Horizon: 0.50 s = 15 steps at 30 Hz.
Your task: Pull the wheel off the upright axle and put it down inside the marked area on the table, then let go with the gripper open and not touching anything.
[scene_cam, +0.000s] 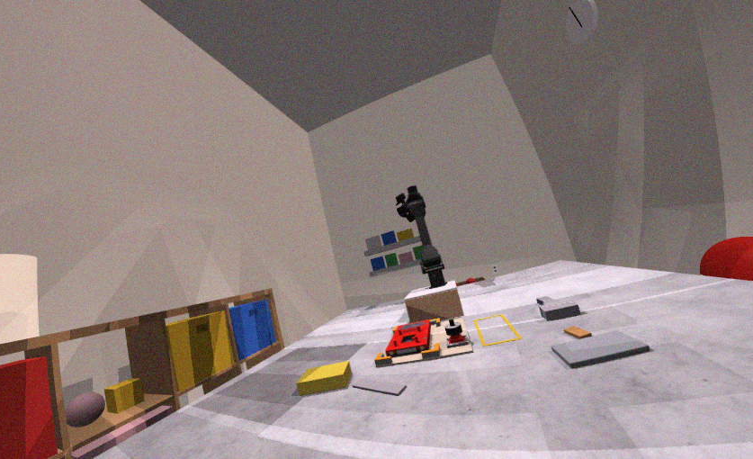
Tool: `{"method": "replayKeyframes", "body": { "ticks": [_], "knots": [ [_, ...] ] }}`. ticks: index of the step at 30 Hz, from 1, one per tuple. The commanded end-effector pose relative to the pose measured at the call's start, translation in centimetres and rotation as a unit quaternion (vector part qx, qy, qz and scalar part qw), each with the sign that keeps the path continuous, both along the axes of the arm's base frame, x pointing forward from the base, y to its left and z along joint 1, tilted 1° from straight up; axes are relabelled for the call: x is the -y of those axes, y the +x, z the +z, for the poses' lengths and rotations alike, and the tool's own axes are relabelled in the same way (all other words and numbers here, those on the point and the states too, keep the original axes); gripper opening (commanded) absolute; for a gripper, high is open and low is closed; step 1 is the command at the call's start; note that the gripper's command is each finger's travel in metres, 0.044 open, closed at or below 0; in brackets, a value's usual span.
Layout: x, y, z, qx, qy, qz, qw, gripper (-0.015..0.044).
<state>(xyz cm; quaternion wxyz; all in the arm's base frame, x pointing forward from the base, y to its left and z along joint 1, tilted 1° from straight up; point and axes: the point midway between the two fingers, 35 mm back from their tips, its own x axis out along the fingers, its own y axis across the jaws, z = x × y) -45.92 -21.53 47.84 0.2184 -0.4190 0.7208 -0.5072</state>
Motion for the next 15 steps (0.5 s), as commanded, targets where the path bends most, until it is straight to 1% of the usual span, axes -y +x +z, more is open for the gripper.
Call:
{"method": "replayKeyframes", "body": {
  "ticks": [1,4,9,15],
  "knots": [
    [0.2,0.1,-0.1,0.002,-0.001,0.002,1.000,0.0374],
    [2.9,1.3,-0.8,0.031,-0.007,0.029,0.999,0.0300],
    [8.6,4.4,-2.4,0.094,-0.015,0.085,0.992,0.0300],
    [14.7,9.2,-4.2,0.167,-0.015,0.144,0.975,0.0300]
  ]
}}
